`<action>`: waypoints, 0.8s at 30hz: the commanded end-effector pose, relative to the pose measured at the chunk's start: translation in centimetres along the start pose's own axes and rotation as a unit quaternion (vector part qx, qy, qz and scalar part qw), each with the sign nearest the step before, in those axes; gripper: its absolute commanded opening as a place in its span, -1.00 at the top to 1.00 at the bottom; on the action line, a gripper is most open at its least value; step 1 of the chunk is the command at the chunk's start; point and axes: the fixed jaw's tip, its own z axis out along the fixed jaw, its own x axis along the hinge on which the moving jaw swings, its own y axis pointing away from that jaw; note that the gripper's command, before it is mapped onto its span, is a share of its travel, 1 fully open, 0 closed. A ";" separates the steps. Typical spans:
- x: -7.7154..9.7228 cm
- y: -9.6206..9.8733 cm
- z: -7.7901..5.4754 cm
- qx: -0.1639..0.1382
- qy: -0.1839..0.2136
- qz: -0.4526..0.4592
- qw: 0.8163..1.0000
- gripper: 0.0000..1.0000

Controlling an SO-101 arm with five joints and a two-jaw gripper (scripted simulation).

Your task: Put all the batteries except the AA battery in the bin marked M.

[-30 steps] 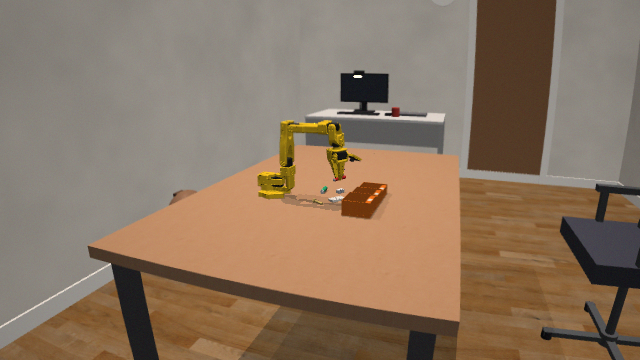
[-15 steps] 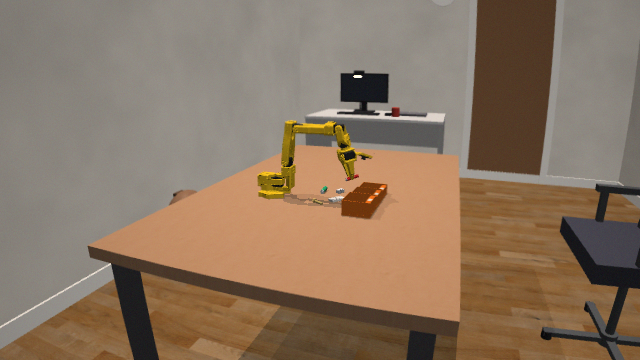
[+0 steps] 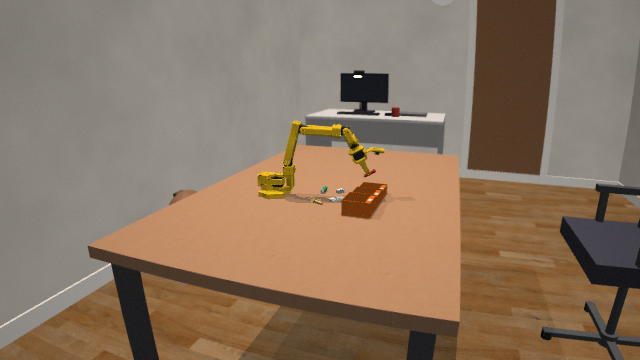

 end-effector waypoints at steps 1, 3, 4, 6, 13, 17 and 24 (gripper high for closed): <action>-1.7 0.4 -0.7 -0.003 -0.040 0.008 0.999 1.00; -1.7 0.4 -0.7 -0.003 -0.040 0.009 0.999 1.00; -1.7 0.4 -0.7 -0.003 -0.040 0.009 0.999 1.00; -1.7 0.4 -0.7 -0.003 -0.040 0.009 0.999 1.00; -2.2 1.0 -0.7 -0.008 -0.049 0.009 0.999 1.00; -2.2 1.0 -0.7 -0.008 -0.049 0.009 0.999 1.00; -2.2 1.0 -0.7 -0.008 -0.049 0.009 0.999 0.90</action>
